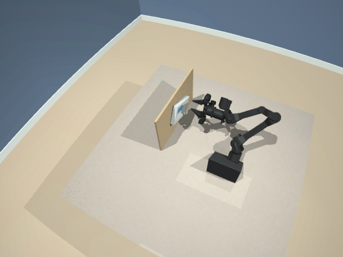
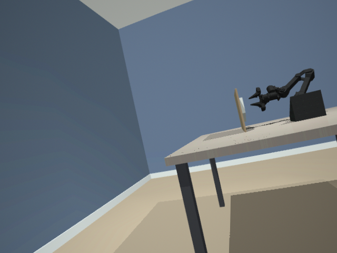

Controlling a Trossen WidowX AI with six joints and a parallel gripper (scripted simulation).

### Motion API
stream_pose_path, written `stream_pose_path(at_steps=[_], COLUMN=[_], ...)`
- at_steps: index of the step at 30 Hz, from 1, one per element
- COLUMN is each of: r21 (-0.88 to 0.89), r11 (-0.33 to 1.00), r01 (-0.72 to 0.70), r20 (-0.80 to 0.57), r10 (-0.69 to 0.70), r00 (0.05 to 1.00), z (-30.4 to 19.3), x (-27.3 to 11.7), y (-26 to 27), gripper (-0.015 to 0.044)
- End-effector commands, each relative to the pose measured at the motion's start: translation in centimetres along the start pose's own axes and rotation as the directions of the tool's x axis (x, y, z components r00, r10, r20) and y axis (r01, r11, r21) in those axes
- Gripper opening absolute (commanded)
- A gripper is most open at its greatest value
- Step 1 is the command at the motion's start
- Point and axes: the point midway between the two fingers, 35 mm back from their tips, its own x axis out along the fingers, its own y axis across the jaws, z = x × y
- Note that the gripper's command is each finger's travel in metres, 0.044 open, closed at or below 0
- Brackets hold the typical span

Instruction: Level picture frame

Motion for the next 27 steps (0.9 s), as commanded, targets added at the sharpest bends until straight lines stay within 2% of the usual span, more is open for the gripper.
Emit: stream_pose_path(at_steps=[1, 27], r21=[0.006, 0.006], r11=[1.000, 1.000], r01=[0.001, 0.000], r20=[0.002, 0.002], r10=[-0.001, 0.000], r00=[1.000, 1.000], z=[-0.3, -0.2], x=[2.1, 3.3], y=[-0.4, -0.3], gripper=[0.0260, 0.0260])
